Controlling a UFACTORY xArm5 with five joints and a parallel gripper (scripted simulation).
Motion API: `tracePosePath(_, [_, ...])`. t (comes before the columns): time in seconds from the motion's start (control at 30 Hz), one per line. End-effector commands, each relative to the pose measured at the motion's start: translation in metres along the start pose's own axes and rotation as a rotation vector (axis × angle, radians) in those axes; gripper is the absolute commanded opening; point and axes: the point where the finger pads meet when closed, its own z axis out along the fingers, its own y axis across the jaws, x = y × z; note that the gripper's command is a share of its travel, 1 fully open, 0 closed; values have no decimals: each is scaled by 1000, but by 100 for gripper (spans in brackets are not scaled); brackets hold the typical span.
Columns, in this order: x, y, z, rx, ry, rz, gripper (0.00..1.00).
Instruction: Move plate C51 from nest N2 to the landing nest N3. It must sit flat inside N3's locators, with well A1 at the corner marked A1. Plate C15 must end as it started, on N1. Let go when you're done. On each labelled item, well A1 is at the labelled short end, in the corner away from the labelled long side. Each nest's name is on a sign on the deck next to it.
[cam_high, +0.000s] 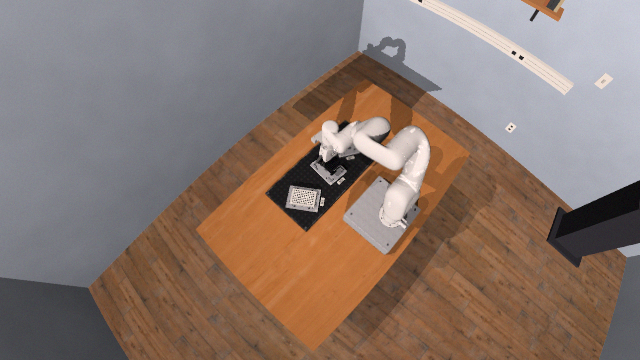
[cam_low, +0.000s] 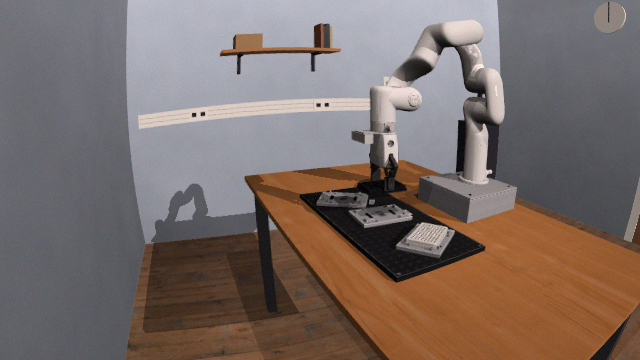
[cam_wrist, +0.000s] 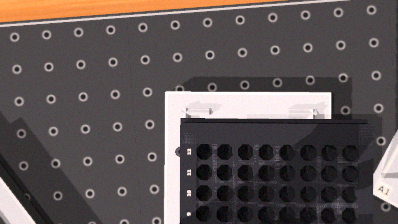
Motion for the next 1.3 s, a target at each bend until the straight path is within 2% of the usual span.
tracePosePath(0.0, [1,0,6,-4,4,0,0])
tracePosePath(1.27, [1,0,59,-4,4,0,0])
